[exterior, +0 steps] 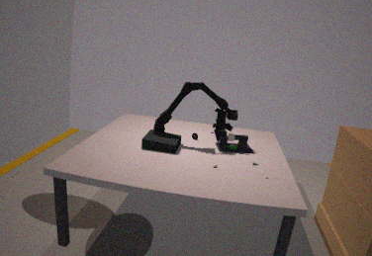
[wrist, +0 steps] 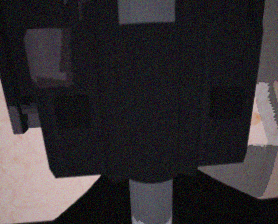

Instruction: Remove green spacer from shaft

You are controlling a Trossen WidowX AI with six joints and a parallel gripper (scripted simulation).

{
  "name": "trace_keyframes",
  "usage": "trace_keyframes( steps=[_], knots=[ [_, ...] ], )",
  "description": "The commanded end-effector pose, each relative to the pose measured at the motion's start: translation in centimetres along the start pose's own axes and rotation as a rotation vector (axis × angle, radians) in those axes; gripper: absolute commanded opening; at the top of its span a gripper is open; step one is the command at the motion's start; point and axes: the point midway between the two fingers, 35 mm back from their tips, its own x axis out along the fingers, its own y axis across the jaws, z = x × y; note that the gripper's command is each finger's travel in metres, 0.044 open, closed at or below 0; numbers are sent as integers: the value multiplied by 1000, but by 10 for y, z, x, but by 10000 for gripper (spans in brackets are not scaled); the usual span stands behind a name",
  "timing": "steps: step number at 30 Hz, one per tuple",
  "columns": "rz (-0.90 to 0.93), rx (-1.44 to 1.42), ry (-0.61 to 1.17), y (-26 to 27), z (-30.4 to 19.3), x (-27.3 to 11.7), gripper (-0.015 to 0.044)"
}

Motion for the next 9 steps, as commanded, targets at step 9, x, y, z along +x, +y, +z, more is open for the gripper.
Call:
trace_keyframes(
  steps=[9],
  knots=[
    [0, 0, 0, 0, 0, 0, 289]
  ],
)
